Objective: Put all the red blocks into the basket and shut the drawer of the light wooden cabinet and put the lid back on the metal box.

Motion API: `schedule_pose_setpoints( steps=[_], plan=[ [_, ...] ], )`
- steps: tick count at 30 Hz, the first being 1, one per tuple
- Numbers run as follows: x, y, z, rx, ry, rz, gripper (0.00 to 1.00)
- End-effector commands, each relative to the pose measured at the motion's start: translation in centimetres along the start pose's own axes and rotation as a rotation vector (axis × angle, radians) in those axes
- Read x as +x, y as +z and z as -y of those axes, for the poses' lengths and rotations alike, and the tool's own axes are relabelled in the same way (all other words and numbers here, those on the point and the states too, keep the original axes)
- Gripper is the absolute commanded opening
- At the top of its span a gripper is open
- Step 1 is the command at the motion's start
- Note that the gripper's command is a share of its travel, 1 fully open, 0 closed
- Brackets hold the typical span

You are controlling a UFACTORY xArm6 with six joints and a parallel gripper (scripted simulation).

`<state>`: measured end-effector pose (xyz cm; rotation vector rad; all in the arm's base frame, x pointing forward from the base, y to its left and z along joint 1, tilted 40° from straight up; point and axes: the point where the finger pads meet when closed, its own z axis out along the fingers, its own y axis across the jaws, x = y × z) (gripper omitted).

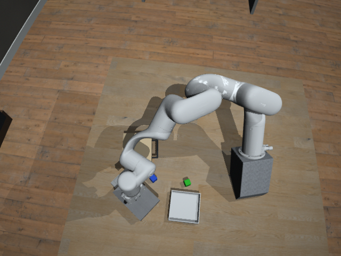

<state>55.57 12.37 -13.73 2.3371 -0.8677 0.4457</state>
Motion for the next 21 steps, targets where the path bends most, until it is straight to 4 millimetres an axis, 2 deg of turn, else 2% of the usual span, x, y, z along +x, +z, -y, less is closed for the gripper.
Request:
schedule_pose_setpoints(
  steps=[1, 7, 9, 21],
  plan=[
    [0.3, -1.2, 0.3, 0.01, 0.003, -0.003, 0.0],
    [0.2, -3.0, 0.3, 0.01, 0.003, -0.003, 0.0],
    [0.2, -3.0, 0.3, 0.01, 0.003, -0.003, 0.0],
    [0.2, -7.4, 0.2, 0.01, 0.003, -0.003, 0.0]
  ],
)
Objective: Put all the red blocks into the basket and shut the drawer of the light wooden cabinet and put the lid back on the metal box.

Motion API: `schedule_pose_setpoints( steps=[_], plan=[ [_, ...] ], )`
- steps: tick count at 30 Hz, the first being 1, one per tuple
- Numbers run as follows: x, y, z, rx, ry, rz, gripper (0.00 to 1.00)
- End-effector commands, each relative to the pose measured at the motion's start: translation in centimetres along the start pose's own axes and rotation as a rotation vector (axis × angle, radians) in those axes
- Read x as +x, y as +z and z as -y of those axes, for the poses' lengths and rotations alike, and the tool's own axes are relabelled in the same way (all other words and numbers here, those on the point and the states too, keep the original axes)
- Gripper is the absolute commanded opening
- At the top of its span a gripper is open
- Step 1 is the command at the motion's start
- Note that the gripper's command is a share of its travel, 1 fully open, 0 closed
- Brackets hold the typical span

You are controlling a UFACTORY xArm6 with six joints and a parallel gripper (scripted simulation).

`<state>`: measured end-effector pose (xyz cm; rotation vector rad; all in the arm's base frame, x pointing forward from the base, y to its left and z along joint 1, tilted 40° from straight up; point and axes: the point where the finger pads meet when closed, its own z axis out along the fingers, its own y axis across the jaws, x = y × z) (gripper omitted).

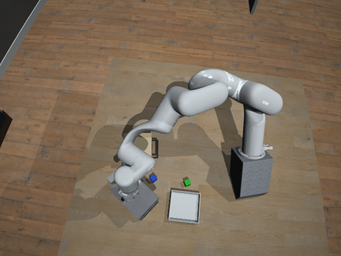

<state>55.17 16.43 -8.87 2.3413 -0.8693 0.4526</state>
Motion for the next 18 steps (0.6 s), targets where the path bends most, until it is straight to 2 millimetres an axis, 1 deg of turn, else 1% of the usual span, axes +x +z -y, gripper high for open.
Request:
schedule_pose_setpoints(
  steps=[1, 12, 18],
  plan=[
    [0.1, -1.4, 0.1, 0.004, 0.001, -0.001, 0.0],
    [0.1, -3.6, 0.1, 0.004, 0.001, -0.001, 0.0],
    [0.1, -4.3, 0.1, 0.004, 0.001, -0.001, 0.0]
  ],
)
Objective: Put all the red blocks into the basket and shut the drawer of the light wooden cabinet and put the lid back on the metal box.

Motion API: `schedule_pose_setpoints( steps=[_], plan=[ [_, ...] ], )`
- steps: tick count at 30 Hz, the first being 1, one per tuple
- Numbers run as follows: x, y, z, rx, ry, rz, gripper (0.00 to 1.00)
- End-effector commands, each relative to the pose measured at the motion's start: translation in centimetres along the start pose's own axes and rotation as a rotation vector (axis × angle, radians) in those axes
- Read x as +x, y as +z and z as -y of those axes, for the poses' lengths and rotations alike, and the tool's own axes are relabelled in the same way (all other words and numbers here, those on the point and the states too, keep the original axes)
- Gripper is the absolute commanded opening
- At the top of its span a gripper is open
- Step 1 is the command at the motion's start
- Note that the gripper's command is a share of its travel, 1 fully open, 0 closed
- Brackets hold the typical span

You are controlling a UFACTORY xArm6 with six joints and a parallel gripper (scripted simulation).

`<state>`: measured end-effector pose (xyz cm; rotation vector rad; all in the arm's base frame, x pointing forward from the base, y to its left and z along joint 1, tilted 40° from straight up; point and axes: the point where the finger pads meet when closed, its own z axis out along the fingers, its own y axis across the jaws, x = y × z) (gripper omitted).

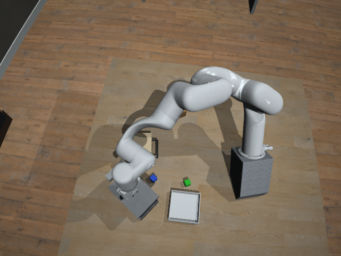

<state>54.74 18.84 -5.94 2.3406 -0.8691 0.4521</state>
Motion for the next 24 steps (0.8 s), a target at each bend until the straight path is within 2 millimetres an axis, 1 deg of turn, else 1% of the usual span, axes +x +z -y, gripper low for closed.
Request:
schedule_pose_setpoints(
  steps=[1, 11, 14, 17, 19, 21, 23, 24],
  plan=[
    [0.1, -0.5, 0.1, 0.004, 0.001, -0.001, 0.0],
    [0.1, -0.7, 0.1, 0.004, 0.001, -0.001, 0.0],
    [0.6, -0.7, -0.2, 0.005, 0.003, 0.002, 0.0],
    [2.5, -1.0, -1.3, 0.009, 0.009, 0.013, 0.0],
    [4.7, -1.3, -2.8, 0.013, 0.016, 0.025, 0.0],
    [4.7, -1.3, -2.8, 0.013, 0.016, 0.025, 0.0],
    [7.7, -1.6, -5.1, 0.02, 0.027, 0.041, 0.0],
    [9.4, -1.8, -6.6, 0.024, 0.033, 0.049, 0.0]
  ],
)
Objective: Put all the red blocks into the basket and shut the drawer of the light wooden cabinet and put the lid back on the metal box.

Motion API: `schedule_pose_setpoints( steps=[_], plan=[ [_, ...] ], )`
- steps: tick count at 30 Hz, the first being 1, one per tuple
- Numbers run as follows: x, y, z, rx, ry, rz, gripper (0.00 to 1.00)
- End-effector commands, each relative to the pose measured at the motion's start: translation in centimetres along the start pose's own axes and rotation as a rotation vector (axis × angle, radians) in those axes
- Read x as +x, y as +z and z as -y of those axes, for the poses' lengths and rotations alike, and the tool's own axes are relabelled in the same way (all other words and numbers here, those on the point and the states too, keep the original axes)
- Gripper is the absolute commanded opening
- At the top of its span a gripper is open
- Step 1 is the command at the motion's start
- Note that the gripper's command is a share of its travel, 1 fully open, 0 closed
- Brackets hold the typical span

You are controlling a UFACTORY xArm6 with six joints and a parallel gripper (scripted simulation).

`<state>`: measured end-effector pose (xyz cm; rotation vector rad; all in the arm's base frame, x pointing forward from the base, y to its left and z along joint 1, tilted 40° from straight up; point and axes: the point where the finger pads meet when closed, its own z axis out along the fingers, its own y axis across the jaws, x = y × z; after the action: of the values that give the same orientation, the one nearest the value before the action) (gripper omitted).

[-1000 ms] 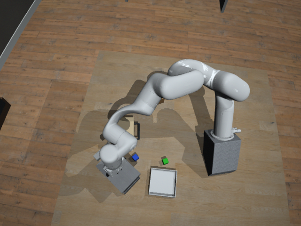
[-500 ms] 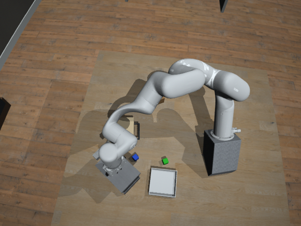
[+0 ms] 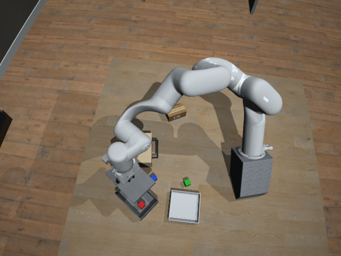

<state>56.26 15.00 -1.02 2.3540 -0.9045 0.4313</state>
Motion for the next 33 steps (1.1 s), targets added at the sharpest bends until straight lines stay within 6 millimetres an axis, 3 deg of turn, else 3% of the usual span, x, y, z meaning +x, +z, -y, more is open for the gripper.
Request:
schedule_pose_setpoints(
  steps=[1, 7, 12, 14, 15, 18, 29, 31, 32, 33],
  plan=[
    [5.3, -0.9, -4.3, 0.02, 0.022, 0.029, 0.0],
    [10.5, -1.2, -11.7, 0.053, 0.084, 0.068, 0.0],
    [13.0, -1.1, -18.7, 0.069, 0.147, 0.062, 0.0],
    [13.0, -1.1, -18.7, 0.069, 0.147, 0.062, 0.0],
    [14.2, -1.0, -22.8, 0.069, 0.159, 0.057, 0.0],
    [14.1, -0.8, -25.8, 0.061, 0.191, 0.035, 0.0],
    [12.4, 0.2, -41.7, 0.003, 0.247, -0.03, 0.0],
    [12.4, 0.2, -41.7, 0.003, 0.247, -0.03, 0.0],
    [11.8, 0.4, -45.6, 0.001, 0.248, -0.032, 0.0],
    [11.6, 0.4, -46.5, 0.0, 0.249, -0.033, 0.0]
  ],
)
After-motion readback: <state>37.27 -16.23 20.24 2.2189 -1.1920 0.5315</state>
